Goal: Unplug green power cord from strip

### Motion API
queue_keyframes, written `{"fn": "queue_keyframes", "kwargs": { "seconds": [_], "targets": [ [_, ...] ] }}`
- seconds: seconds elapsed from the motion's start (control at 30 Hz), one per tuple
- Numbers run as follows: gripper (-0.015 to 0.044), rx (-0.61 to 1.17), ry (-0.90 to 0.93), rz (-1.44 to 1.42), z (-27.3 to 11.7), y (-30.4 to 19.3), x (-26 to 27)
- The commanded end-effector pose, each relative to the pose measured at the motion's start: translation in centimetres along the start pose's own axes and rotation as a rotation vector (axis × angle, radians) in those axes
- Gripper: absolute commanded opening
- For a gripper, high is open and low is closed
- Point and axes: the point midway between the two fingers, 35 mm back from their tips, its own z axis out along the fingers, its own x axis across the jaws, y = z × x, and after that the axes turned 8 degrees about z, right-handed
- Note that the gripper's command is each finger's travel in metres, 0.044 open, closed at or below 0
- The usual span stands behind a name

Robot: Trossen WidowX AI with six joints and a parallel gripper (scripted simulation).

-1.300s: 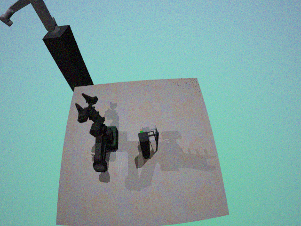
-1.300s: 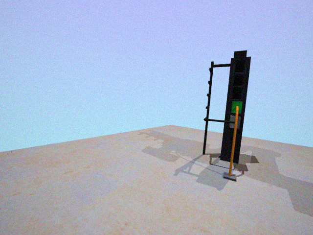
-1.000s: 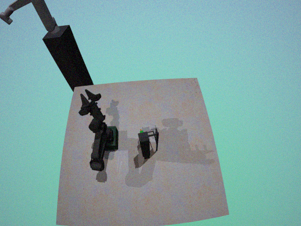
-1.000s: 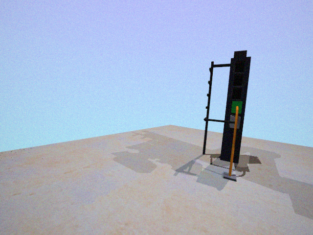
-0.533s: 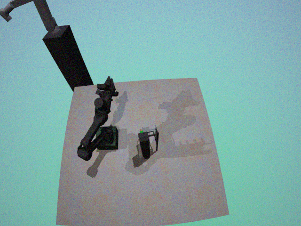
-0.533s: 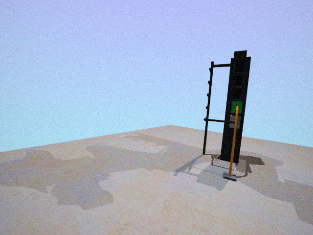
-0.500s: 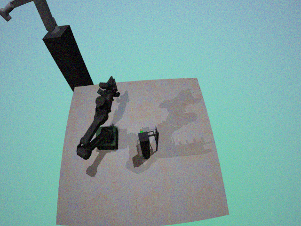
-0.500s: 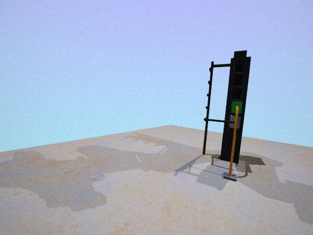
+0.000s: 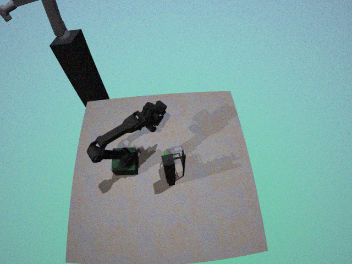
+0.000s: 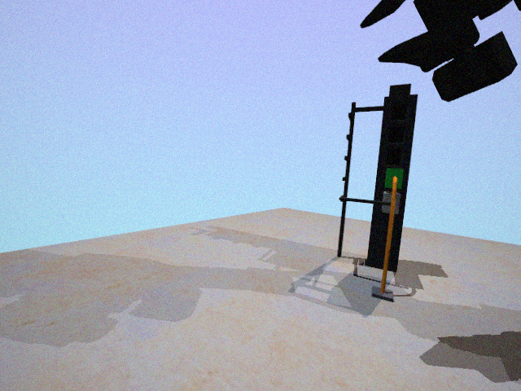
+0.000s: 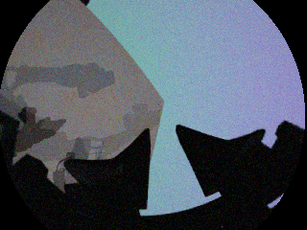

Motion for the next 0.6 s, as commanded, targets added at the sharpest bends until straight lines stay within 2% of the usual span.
{"fn": "queue_keyframes", "kwargs": {
  "seconds": [0.0, 0.27, 0.57],
  "targets": [
    [0.016, 0.241, 0.335, 0.192, 0.5, -7.0, 4.1],
    [0.016, 0.48, 0.818, 0.484, -3.5, -13.7, 10.5],
    [0.016, 0.494, 0.858, 0.509, -4.0, -14.1, 10.9]
  ]
}}
